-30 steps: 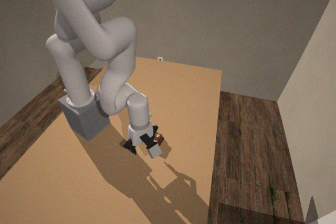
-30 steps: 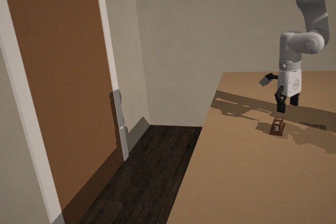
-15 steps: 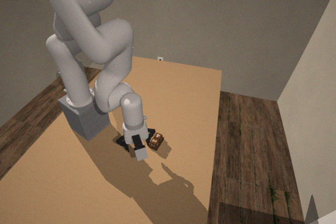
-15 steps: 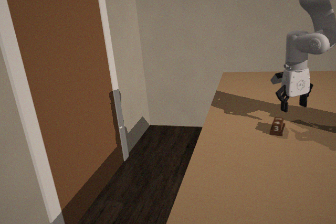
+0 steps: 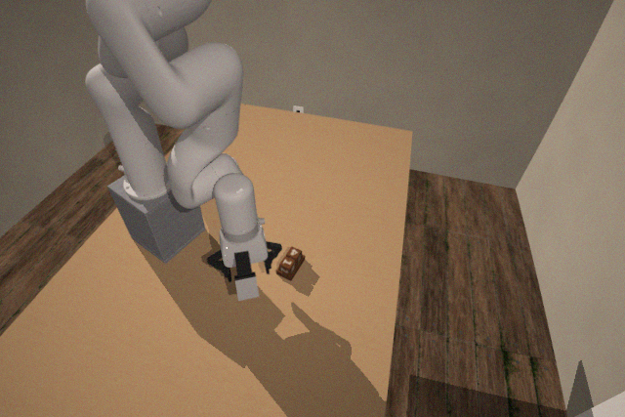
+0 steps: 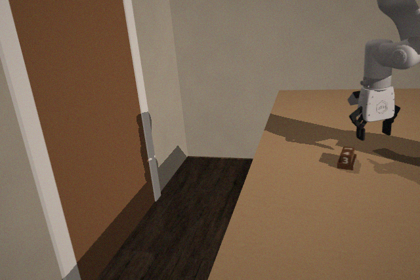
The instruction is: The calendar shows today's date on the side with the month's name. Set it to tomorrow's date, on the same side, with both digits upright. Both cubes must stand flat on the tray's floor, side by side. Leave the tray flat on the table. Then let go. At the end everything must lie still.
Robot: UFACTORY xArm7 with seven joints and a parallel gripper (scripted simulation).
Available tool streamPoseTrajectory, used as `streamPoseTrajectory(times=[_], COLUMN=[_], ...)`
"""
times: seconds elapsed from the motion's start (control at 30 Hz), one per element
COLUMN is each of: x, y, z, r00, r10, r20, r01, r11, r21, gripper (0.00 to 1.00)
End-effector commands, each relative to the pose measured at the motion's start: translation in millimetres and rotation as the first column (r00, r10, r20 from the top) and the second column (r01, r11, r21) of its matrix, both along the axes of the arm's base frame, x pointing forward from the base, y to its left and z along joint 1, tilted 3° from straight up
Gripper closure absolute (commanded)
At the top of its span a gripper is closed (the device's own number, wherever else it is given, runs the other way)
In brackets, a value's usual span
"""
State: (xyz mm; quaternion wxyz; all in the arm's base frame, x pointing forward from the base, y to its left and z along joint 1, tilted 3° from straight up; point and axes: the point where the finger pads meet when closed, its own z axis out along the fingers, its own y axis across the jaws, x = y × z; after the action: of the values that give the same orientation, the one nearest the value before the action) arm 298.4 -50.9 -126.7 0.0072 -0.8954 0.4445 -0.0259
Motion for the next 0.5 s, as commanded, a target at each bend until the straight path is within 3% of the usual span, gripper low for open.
streamPoseTrajectory(times=[0.0,0.47], x=[0.6,0.9], y=[-0.2,-0.3], z=[-3.4,-10.0], r00=[1.000,1.000], r10=[0.000,0.000], r20=[0.001,0.001], r01=[0.000,0.000], r11=[1.000,1.000], r21=[0.000,0.000], gripper=[0.00,0.00])
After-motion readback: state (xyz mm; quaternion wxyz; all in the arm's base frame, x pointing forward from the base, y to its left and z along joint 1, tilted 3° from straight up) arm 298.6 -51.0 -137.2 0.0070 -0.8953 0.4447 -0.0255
